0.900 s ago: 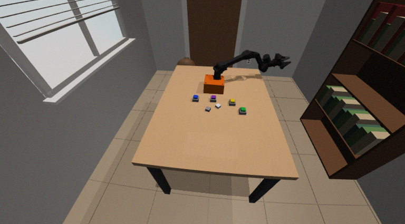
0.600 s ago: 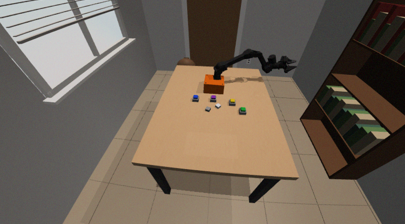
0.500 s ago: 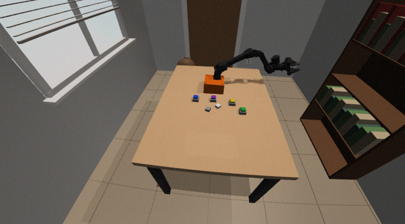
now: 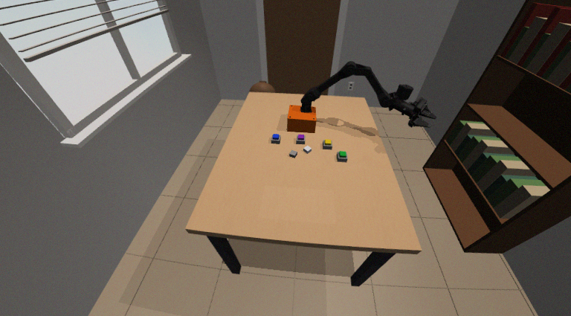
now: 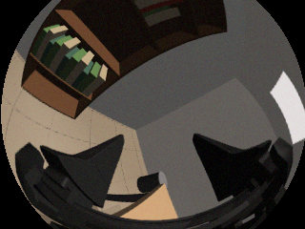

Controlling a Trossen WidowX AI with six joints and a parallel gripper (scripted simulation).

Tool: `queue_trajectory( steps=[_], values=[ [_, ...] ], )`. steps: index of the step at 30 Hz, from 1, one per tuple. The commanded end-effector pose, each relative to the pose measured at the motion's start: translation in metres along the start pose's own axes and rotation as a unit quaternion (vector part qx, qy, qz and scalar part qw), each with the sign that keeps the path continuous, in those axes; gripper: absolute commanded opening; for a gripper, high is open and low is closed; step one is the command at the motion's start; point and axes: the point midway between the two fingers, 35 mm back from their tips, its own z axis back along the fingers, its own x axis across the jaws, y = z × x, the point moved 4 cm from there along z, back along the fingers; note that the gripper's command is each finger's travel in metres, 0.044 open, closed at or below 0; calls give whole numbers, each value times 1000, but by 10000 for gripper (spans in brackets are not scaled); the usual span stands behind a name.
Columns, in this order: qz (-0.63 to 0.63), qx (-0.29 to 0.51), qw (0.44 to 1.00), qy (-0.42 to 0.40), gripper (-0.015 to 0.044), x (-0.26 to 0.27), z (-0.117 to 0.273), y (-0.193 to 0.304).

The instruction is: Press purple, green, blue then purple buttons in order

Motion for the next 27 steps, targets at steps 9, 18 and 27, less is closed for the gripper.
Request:
queue_trajectory(
  steps=[9, 18, 27],
  values=[
    [-67, 217, 971, -67, 400, -103, 12, 176],
    [-175, 391, 898, -100, 400, -159, 92, 296],
    [-330, 553, 758, -107, 400, -184, 223, 374]
  ],
)
